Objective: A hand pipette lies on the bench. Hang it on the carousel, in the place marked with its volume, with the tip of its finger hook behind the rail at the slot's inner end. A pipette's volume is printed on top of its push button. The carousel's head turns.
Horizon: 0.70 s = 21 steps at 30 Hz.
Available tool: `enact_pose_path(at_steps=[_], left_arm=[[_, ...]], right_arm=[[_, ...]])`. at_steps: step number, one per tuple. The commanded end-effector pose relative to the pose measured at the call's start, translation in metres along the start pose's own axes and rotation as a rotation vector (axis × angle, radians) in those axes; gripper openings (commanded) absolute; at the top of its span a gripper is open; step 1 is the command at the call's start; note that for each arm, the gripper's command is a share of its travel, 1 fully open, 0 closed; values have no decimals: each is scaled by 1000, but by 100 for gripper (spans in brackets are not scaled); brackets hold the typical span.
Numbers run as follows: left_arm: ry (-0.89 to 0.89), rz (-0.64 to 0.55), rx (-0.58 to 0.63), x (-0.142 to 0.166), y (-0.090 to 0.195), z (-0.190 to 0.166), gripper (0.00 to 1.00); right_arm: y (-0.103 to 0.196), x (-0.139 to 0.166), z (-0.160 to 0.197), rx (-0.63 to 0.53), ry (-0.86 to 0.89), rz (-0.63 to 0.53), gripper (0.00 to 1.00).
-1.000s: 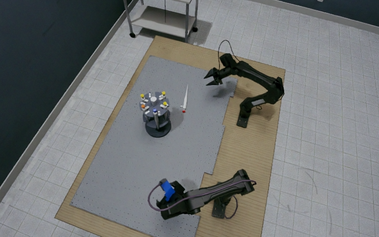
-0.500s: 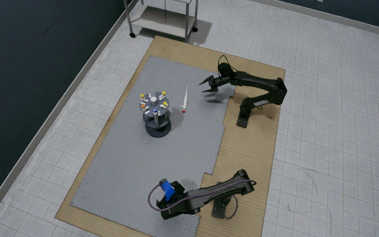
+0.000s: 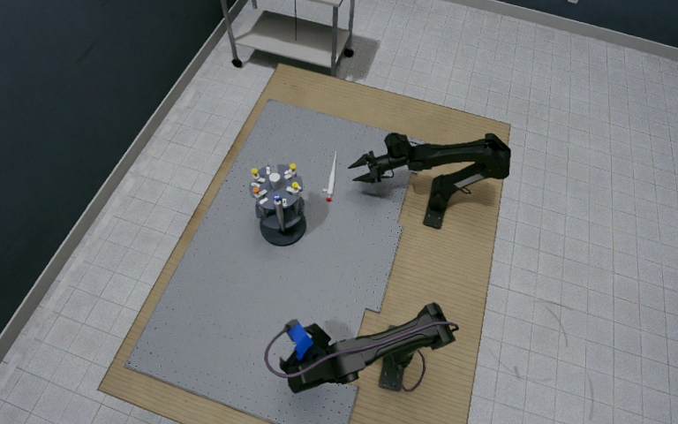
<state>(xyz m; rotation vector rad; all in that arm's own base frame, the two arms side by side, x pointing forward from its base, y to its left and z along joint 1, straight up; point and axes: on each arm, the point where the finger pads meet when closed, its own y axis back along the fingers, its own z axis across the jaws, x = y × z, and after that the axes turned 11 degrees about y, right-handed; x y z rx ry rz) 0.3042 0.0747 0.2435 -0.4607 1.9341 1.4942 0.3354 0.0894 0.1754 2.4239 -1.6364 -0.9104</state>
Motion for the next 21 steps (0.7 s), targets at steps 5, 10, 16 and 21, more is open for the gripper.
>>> enact_pose_path(at_steps=[5,10,16,21], left_arm=[[-23,-33,-3,-9,5,0,100],[-23,-33,-3,-9,5,0,100],[-23,-33,-3,-9,5,0,100],[-23,-33,-3,-9,5,0,100]], right_arm=[[-18,-16,-3,109,140,-24,49],[-42,-39,11,183,306,-54,49],[-46,-39,11,212,360,-54,49],[-46,-43,1,235,363,-59,49]])
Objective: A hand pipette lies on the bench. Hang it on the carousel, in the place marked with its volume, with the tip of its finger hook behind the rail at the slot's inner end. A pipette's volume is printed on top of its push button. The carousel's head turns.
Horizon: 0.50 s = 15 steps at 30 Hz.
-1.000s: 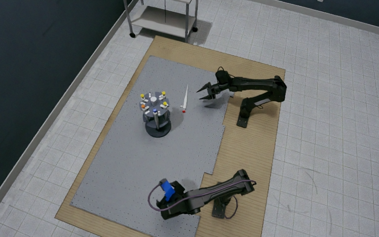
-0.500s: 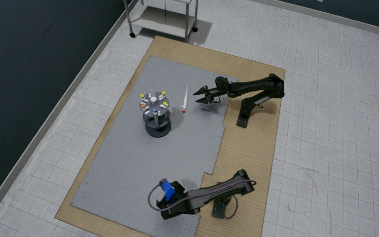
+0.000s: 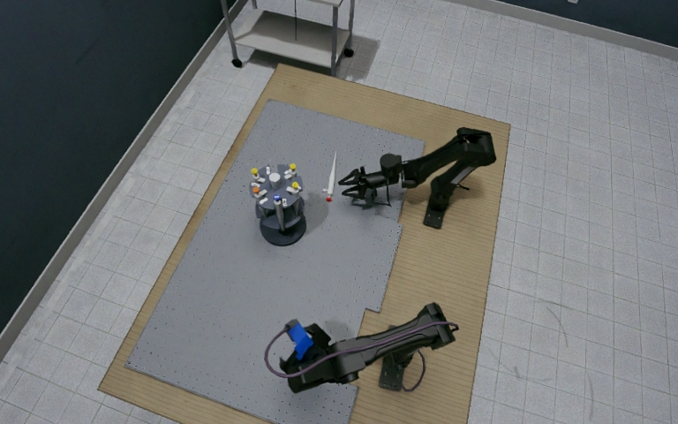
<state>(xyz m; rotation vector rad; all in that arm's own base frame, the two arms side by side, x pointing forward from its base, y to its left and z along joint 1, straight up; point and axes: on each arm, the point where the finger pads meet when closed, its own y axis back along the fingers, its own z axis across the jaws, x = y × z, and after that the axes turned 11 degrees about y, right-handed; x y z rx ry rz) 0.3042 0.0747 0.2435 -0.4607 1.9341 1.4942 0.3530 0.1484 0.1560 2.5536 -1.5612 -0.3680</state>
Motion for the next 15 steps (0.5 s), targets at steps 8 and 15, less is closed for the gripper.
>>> enact_pose_path(at_steps=[8,15], left_arm=[[-23,-33,-3,-9,5,0,100],[-23,-33,-3,-9,5,0,100]], right_arm=[[-25,-27,-4,152,192,-4,49],[-48,-49,-12,265,344,-9,49]])
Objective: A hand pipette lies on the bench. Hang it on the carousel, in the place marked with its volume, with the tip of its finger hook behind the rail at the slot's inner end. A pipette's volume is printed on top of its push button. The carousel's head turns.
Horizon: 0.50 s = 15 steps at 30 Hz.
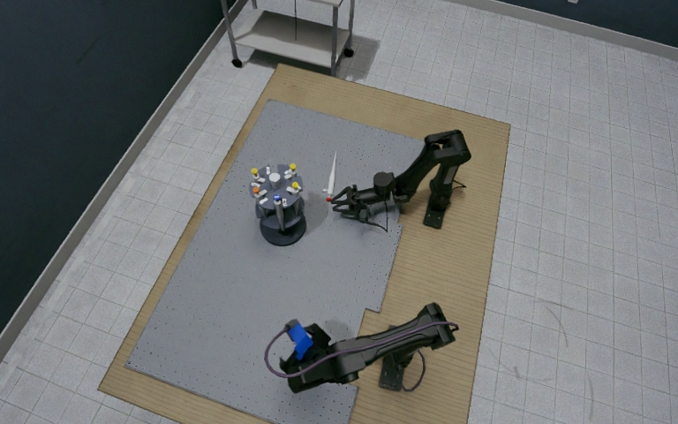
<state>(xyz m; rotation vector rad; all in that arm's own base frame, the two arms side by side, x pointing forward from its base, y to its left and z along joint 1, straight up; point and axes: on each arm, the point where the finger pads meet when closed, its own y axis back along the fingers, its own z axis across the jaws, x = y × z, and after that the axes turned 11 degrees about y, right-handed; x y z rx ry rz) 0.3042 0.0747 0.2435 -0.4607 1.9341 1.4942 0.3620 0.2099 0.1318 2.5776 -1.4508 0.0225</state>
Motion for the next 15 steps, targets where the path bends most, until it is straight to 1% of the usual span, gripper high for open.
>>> enact_pose_path(at_steps=[1,4,8,9,14,15], left_arm=[[-23,-33,-3,-9,5,0,100],[-23,-33,-3,-9,5,0,100],[-23,-33,-3,-9,5,0,100],[-23,-33,-3,-9,5,0,100],[-23,-33,-3,-9,5,0,100],[-23,-33,-3,-9,5,0,100]], right_arm=[[-9,12,-32,172,92,70,49],[-9,16,-31,171,91,78,49],[-9,14,-32,172,92,73,49],[-4,9,-28,158,85,57,49],[-4,9,-28,158,85,57,49],[-12,13,-32,172,92,70,49]])
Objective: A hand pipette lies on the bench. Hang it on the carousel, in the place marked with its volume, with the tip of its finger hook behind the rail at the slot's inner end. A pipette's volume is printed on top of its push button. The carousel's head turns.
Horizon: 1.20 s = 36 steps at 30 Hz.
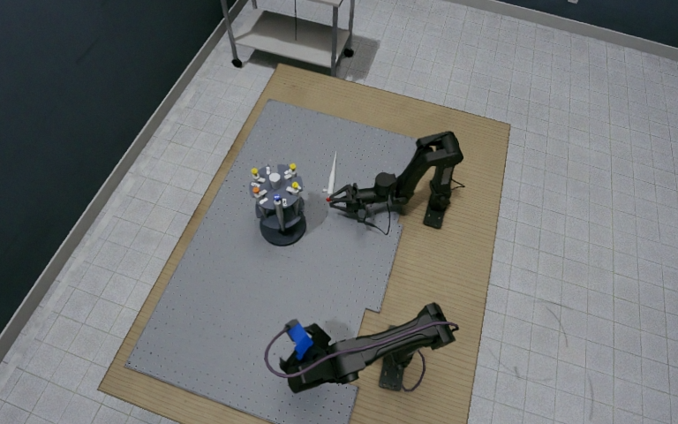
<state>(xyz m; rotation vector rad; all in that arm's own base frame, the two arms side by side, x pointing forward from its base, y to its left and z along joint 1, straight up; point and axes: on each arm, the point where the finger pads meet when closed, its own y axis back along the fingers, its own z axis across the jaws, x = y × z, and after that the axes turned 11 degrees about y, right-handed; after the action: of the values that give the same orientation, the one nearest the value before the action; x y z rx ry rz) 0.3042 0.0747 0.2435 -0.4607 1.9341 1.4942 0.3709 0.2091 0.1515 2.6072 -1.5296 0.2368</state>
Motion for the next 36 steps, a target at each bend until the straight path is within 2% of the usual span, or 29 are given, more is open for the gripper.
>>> enact_pose_path(at_steps=[1,11,36], left_arm=[[-23,-33,-3,-9,5,0,100],[-23,-33,-3,-9,5,0,100],[-23,-33,-3,-9,5,0,100]], right_arm=[[-12,7,-11,41,6,22,49],[-37,6,-4,16,2,17,49],[-32,4,-6,27,2,9,49]])
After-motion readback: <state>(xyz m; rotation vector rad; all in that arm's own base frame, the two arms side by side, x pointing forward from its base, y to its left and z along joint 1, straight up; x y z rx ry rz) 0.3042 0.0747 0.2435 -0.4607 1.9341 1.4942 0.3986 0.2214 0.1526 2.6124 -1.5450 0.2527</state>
